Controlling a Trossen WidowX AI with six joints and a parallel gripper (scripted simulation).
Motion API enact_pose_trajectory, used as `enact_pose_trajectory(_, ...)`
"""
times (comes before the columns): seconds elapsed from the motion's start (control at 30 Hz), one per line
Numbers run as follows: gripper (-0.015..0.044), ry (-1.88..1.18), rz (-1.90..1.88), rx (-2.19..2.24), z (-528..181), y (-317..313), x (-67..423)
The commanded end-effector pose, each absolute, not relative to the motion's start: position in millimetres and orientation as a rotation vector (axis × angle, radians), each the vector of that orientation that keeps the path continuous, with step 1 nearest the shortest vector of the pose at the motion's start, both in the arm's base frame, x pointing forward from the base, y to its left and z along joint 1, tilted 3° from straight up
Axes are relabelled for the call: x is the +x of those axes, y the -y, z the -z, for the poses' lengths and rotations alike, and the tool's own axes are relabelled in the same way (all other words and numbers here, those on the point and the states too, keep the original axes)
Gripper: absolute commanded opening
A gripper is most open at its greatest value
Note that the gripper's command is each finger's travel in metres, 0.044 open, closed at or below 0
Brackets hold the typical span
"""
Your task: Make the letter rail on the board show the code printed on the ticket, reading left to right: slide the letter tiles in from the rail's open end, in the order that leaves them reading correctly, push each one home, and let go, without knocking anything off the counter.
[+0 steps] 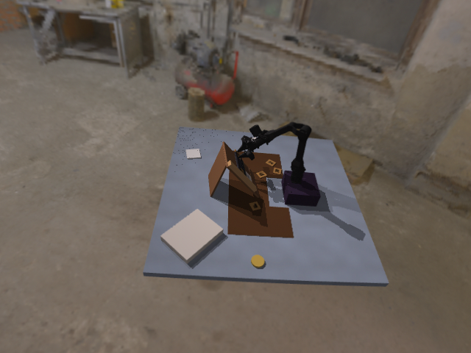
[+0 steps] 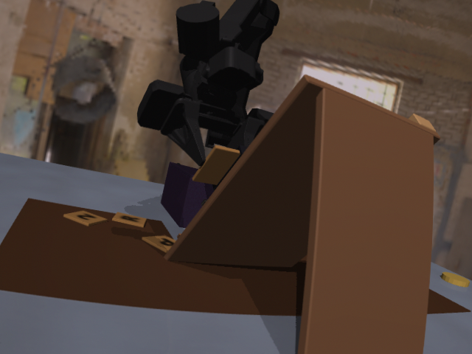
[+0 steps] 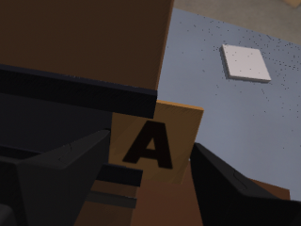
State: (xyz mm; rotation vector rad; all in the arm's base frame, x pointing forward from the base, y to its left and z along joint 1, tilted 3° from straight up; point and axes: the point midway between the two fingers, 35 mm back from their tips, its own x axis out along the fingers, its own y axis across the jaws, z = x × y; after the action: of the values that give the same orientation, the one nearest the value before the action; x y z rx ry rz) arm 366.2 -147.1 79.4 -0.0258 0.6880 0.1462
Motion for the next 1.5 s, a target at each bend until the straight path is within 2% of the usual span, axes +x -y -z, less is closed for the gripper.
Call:
enact_pose_trajectory(0.0, 0.0000, -0.688, -0.140, -0.024, -80.1, 145.3, 365.3)
enact_pose_trajectory(1.47, 0.0000, -0.687, -0.141, -0.022, -79.9, 124.8, 363.2)
